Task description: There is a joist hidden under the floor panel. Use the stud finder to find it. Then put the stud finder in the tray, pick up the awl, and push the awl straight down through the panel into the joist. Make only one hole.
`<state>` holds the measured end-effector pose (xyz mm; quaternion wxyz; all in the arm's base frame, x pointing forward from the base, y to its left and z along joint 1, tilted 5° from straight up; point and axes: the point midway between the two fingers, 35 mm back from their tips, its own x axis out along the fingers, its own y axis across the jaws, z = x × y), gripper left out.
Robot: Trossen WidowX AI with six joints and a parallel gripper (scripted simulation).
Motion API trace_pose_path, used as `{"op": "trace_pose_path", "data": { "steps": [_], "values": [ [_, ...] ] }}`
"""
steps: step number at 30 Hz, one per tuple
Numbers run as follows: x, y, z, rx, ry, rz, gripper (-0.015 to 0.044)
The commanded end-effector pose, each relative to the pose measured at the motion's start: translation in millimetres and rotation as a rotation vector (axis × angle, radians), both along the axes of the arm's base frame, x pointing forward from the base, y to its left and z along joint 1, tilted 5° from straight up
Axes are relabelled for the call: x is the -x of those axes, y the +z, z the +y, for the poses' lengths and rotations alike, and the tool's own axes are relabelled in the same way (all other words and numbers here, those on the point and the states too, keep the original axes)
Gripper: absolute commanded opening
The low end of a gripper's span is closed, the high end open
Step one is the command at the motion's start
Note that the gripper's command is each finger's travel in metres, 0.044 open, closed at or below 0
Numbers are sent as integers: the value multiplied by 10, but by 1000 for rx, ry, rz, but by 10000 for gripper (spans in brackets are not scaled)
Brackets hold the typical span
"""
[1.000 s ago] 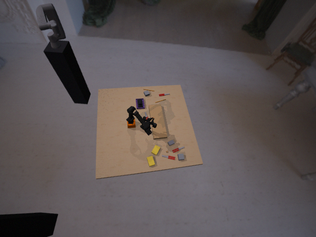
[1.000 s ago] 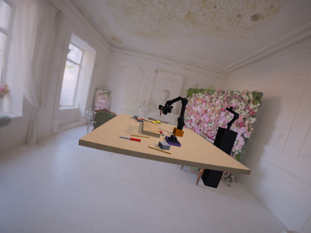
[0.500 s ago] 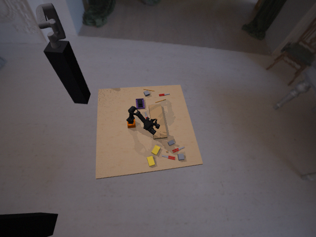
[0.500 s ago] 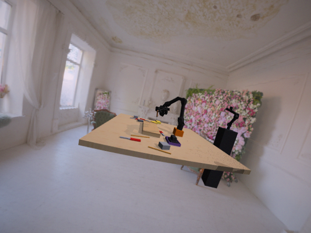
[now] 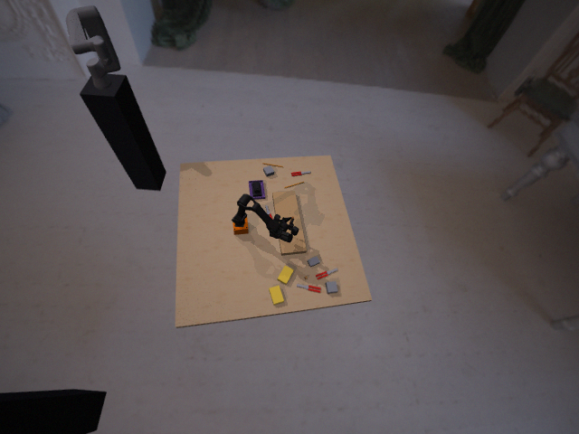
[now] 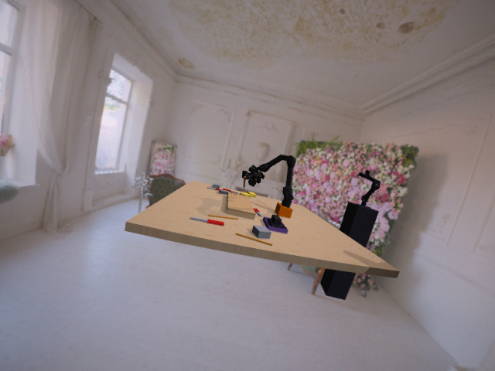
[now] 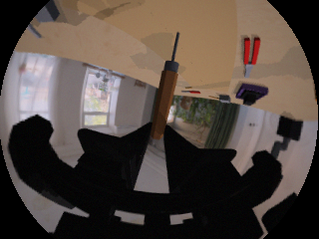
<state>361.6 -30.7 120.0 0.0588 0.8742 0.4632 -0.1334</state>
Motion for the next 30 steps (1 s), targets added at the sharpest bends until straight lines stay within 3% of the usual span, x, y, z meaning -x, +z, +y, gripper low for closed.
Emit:
{"op": "trace_pose_path", "data": {
  "steps": [1, 30],
  "values": [
    [-92, -17, 80, -26, 1, 1, 0],
    [-168, -204, 139, -41, 0, -3, 0]
  ]
}}
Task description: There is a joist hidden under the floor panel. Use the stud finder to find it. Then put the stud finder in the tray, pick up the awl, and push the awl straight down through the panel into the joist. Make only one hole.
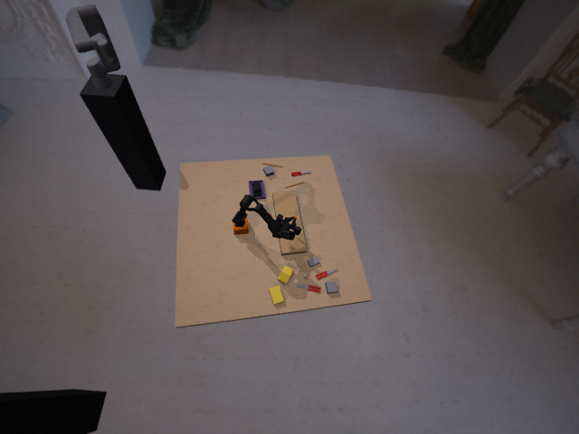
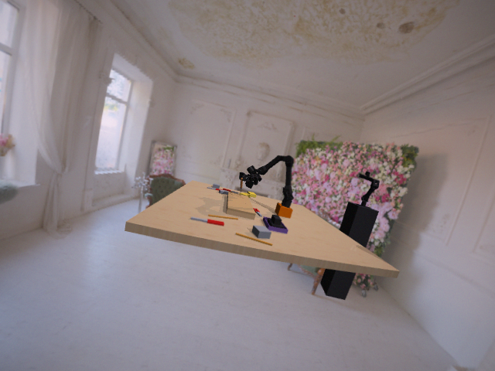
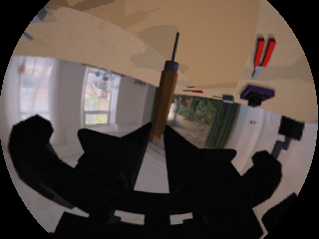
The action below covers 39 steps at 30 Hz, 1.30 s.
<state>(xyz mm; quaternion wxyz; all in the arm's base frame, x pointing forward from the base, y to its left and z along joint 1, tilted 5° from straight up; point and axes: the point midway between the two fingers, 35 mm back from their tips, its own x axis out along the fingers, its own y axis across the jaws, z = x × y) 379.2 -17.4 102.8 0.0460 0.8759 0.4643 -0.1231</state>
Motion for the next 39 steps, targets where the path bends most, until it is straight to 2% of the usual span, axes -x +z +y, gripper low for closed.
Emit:
{"op": "trace_pose_path", "data": {
  "steps": [1, 39],
  "values": [
    [9, -42, 5, -9, 2, 3, 0],
    [40, -484, 5, -9, 2, 4, 0]
  ]
}}
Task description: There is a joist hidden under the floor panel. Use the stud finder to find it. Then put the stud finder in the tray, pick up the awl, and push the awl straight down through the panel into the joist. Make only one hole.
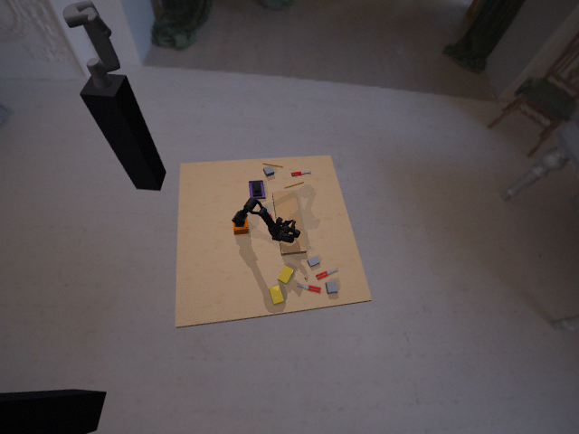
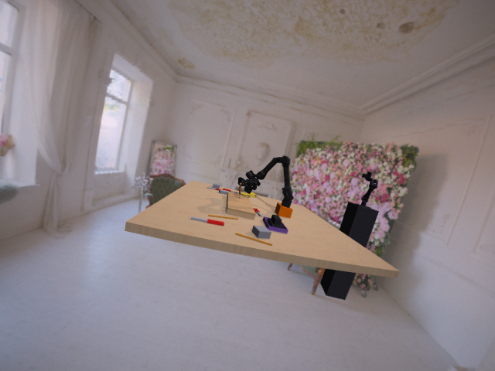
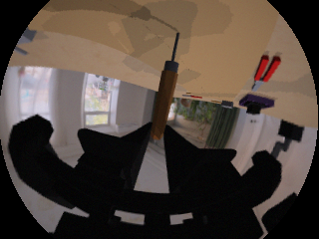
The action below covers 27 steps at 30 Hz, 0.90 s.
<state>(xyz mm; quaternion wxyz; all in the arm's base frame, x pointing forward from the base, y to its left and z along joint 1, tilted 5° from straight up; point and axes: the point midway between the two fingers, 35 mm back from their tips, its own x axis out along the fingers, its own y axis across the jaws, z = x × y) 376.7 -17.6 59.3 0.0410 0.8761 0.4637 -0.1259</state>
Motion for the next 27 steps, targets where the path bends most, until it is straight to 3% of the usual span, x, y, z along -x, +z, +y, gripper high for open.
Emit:
{"op": "trace_pose_path", "data": {
  "steps": [1, 27],
  "values": [
    [16, -65, 7, -3, 5, -6, 0],
    [27, -152, 9, -3, 5, -6, 0]
  ]
}}
